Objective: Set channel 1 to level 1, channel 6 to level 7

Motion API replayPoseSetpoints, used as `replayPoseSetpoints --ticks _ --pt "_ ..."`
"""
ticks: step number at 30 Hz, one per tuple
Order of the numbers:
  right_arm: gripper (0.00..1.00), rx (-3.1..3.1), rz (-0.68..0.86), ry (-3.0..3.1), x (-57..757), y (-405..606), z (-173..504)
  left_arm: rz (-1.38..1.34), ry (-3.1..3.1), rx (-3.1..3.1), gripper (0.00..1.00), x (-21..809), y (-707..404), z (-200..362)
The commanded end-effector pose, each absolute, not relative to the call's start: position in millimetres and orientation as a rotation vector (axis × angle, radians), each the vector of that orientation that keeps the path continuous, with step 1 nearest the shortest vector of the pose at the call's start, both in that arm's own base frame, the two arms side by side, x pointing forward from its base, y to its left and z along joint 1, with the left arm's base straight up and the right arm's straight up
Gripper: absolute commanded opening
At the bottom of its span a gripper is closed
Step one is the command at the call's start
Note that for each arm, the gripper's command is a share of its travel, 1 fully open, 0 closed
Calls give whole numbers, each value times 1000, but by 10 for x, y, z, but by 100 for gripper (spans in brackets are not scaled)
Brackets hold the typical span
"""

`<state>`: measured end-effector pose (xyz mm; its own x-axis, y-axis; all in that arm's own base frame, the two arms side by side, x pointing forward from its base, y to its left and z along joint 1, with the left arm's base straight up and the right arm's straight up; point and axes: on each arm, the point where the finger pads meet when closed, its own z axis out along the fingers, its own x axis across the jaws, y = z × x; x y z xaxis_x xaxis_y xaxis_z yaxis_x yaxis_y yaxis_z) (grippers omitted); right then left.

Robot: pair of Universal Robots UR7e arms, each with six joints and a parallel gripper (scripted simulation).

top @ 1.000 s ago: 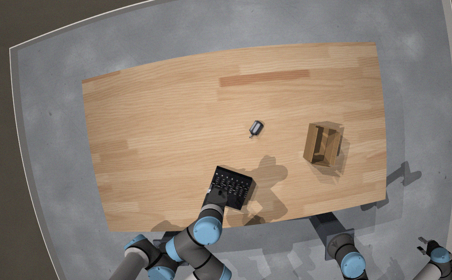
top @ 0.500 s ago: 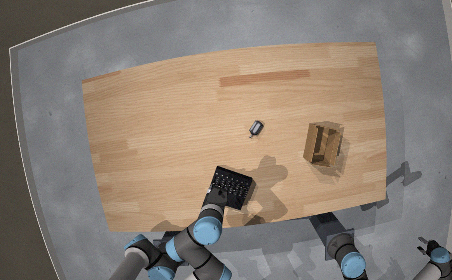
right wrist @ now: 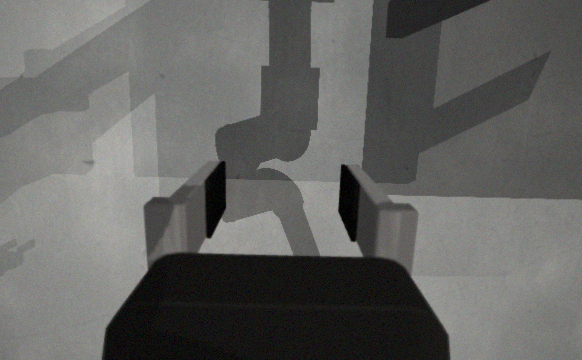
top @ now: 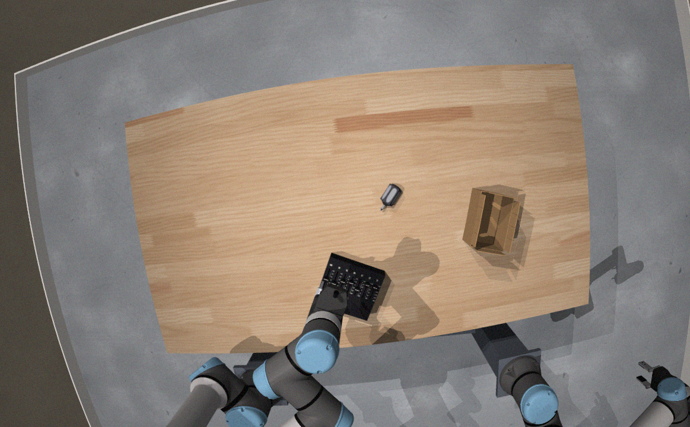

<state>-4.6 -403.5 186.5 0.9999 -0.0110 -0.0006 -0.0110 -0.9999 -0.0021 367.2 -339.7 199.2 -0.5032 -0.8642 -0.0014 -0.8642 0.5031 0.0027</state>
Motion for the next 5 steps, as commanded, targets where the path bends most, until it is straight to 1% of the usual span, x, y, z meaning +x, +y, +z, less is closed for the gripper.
replayPoseSetpoints --ticks 1,5 --pt "100 -3142 0 17 -44 -4040 1870 0 -2724 1566 100 3676 -3403 2000" --pt "100 -3142 0 17 -44 -4040 1870 0 -2724 1566 100 3676 -3403 2000"
